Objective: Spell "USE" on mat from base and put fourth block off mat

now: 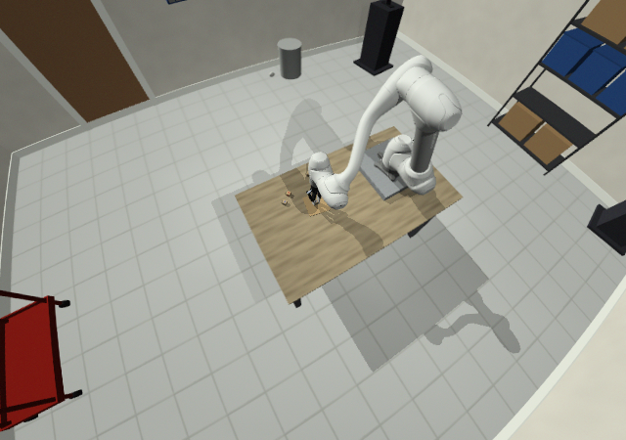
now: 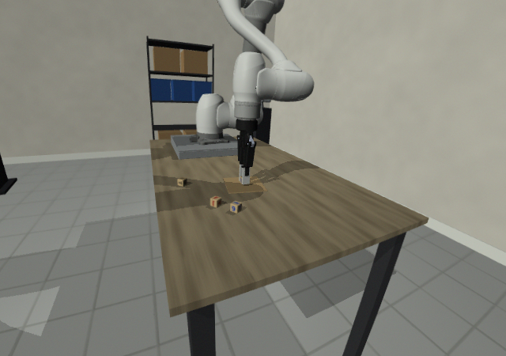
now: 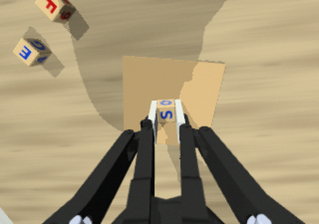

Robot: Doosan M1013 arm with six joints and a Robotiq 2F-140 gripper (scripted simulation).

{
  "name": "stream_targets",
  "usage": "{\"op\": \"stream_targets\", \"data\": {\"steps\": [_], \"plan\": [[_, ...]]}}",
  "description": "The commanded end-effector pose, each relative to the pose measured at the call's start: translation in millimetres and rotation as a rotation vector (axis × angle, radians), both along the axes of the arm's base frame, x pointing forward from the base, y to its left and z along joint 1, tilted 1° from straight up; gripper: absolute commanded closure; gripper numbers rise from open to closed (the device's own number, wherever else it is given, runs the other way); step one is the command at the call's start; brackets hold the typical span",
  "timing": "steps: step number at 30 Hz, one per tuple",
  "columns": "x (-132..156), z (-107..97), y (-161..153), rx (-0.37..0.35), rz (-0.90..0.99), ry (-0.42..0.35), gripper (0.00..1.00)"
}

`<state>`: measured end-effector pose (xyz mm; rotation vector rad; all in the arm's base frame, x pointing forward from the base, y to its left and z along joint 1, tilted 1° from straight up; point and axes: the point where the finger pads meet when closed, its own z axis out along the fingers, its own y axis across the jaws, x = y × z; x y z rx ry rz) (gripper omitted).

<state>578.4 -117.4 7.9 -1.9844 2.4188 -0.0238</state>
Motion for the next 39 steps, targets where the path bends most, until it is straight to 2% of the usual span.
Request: {"op": "stream_targets", "data": {"steps": [1,39], "plan": [[-2.9,-3.0,-1.1,0.002,-0.001,0.001,0.87],[-6.1,-3.1,1.6,0.002,0.000,0.001,0.87]]}}
